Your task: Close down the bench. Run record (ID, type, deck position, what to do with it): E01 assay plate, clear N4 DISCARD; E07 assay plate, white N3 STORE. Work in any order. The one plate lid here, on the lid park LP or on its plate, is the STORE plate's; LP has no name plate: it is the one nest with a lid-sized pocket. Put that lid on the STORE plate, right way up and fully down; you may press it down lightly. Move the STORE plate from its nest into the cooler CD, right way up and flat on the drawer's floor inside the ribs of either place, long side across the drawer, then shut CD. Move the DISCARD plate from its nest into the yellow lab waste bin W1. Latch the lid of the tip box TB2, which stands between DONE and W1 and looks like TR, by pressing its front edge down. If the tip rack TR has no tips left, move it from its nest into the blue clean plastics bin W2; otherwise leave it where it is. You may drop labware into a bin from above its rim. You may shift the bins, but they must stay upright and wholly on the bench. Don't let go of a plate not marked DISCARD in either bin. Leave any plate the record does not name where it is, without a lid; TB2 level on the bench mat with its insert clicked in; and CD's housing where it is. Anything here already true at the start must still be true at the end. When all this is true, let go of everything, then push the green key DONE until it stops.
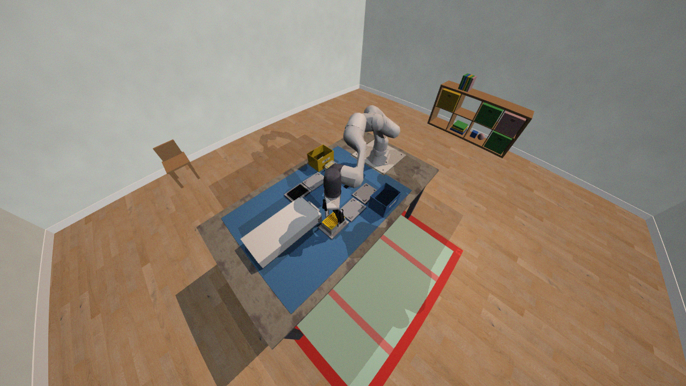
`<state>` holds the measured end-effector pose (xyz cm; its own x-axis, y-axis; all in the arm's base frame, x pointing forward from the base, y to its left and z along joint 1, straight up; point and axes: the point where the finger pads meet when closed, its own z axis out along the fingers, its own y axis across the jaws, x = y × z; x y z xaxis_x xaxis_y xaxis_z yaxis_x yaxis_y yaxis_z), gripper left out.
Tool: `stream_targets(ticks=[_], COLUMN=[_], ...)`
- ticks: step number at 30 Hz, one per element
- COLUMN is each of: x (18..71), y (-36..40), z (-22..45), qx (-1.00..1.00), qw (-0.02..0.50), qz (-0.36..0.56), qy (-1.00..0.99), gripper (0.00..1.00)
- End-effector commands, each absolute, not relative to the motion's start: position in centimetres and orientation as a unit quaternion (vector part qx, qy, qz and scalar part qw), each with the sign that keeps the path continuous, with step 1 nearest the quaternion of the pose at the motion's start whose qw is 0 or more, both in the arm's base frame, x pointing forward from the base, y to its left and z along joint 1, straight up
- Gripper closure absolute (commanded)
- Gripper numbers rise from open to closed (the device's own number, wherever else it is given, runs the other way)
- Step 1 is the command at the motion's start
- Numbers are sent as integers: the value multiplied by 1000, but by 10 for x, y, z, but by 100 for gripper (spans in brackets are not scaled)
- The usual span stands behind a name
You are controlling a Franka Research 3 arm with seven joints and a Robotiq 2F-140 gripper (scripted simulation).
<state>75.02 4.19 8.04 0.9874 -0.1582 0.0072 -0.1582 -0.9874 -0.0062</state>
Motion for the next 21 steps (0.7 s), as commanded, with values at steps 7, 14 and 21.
stream_targets(ticks=[7, 14, 21], x=[750, 750, 750], y=[43, 43, 43], z=[67, 62, 62], qx=[-997, -997, -997], qw=[2, 2, 2], qz=[-4, -4, -4], qy=[80, 80, 80], gripper=[34, 34, 34])
